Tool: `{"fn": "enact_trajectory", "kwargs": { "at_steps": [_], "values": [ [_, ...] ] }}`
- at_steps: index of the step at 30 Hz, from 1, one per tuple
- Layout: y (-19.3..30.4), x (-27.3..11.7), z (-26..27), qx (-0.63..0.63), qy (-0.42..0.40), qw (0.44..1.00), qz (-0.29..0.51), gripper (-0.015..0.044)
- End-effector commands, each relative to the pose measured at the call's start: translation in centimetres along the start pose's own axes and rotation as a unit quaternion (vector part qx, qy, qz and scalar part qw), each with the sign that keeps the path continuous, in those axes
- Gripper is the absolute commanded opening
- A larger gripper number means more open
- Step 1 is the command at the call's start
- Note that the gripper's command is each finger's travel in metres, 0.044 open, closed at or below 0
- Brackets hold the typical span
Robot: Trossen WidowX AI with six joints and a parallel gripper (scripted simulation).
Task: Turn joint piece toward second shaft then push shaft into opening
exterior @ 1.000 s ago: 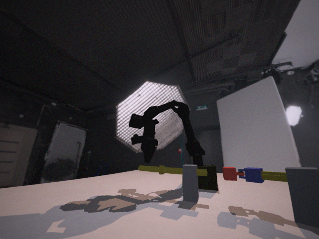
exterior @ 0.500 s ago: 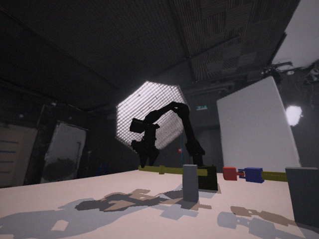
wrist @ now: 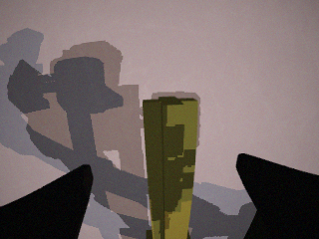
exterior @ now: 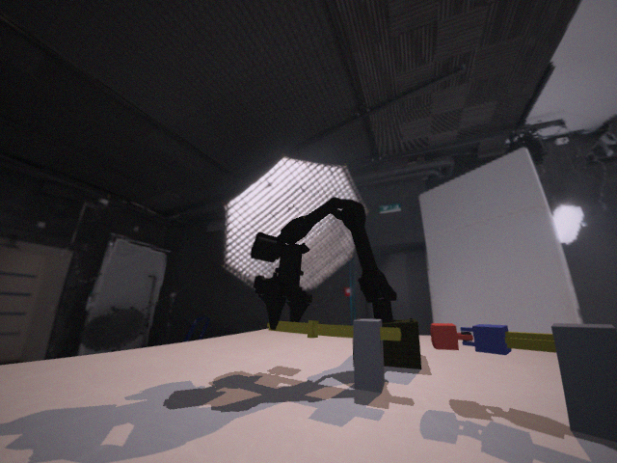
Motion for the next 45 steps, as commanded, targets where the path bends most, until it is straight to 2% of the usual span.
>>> {"fn": "enact_trajectory", "kwargs": {
  "at_steps": [1, 14, 27, 39, 45],
  "values": [
    [0.1, 0.9, -0.1, 0.003, 0.002, 1.0, 0.004, 0.044],
    [0.2, 2.7, -0.1, 0.003, 0.002, 1.0, 0.004, 0.044],
    [0.2, 2.7, -0.1, 0.003, 0.002, 1.0, 0.004, 0.0102],
    [0.2, 2.7, -0.1, 0.003, 0.002, 1.0, 0.004, 0.0102],
    [0.2, 2.7, -0.1, 0.003, 0.002, 1.0, 0.004, 0.0067]
  ]
}}
Point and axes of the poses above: the point midway between the two fingers, 35 mm back from their tips, its own x axis out along the fingers, its own z axis across the jaws, y = z × x, the point moved 6 cm from there along -x, back along the fingers, and after that the axes turned 8 degrees about x, right-handed, at the moved point
